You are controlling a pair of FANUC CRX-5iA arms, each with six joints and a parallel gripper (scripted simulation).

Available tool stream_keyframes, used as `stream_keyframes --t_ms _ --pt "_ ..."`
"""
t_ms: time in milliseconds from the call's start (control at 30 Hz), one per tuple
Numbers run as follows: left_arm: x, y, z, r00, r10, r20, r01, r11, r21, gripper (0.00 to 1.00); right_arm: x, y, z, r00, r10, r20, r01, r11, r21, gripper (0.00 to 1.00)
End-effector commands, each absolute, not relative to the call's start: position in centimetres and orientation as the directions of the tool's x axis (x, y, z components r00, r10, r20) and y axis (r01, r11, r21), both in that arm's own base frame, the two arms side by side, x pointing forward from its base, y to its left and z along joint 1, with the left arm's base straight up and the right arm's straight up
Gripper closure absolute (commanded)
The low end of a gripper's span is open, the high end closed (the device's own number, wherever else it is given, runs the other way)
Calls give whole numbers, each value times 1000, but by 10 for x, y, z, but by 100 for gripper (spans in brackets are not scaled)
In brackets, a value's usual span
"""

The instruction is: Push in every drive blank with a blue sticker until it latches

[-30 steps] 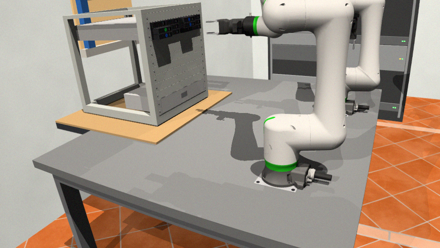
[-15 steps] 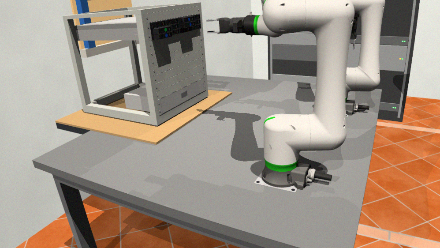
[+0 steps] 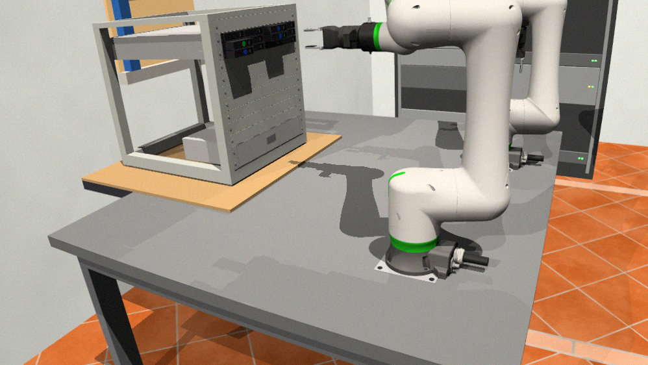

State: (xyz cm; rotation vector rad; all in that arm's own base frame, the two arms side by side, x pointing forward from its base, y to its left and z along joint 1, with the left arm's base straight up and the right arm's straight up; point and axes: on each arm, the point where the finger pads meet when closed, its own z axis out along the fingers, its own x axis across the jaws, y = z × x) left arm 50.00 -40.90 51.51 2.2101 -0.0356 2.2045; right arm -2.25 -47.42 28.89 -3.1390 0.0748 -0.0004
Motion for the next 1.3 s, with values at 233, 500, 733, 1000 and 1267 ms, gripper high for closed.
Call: stream_keyframes --t_ms 233,500,733,1000,1267 --pt "500 -409 516 1 0 1000 -30 -1000 0 0 -23 -474 290 999 -48 0 -48 -999 0 0" --pt "500 -409 516 1 0 1000 -30 -1000 0 0 -23 -474 290 999 -48 0 -48 -999 0 0" --pt "500 -409 516 1 0 1000 -30 -1000 0 0 -23 -474 290 999 -48 0 -48 -999 0 0" --pt "506 -415 517 -1 1 1000 -24 -1000 1 0 -23 -474 290 999 -48 0 -48 -999 0 0" --pt "526 -434 518 -1 1 1000 -24 -1000 1 0 -23 -474 290 999 -48 0 -48 -999 0 0"
